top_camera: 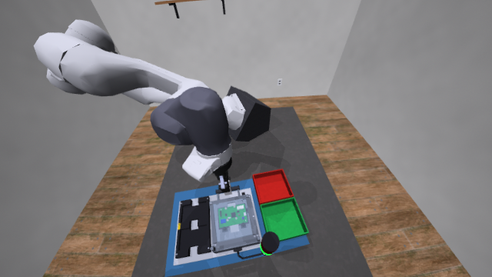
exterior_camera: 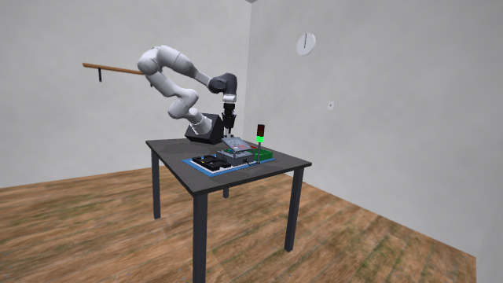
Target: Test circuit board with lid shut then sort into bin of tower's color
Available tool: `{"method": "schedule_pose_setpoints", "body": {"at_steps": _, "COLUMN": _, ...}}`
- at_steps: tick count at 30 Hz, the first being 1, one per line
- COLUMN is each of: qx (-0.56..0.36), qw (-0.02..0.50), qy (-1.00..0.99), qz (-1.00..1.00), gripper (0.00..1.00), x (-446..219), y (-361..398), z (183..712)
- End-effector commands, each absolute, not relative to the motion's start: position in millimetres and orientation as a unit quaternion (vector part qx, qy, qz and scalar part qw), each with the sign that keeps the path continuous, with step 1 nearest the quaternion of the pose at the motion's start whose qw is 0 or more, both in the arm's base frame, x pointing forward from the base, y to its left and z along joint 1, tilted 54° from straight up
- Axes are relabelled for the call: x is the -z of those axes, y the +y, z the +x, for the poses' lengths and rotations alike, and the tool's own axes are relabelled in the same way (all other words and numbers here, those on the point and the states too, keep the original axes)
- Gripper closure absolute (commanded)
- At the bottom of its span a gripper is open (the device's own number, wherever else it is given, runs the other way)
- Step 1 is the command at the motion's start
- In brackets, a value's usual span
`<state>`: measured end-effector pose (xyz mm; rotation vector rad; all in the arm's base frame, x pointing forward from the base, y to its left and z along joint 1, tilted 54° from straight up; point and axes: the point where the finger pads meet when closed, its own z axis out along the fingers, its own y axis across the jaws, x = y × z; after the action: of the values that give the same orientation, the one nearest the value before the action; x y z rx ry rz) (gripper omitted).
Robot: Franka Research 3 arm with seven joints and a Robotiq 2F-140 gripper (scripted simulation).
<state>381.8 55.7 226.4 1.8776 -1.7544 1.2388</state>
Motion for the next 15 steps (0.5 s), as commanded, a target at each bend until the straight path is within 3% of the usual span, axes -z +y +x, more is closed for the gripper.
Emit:
{"method": "schedule_pose_setpoints", "body": {"at_steps": 1, "qx": -0.431, "qw": 0.143, "qy": -0.607, "qz": 0.652, "gripper": 1.00, "x": -231.9, "y": 60.6, "z": 382.3}}
{"method": "schedule_pose_setpoints", "body": {"at_steps": 15, "qx": -0.431, "qw": 0.143, "qy": -0.607, "qz": 0.652, "gripper": 1.00, "x": -261.0, "y": 92.0, "z": 386.4}}
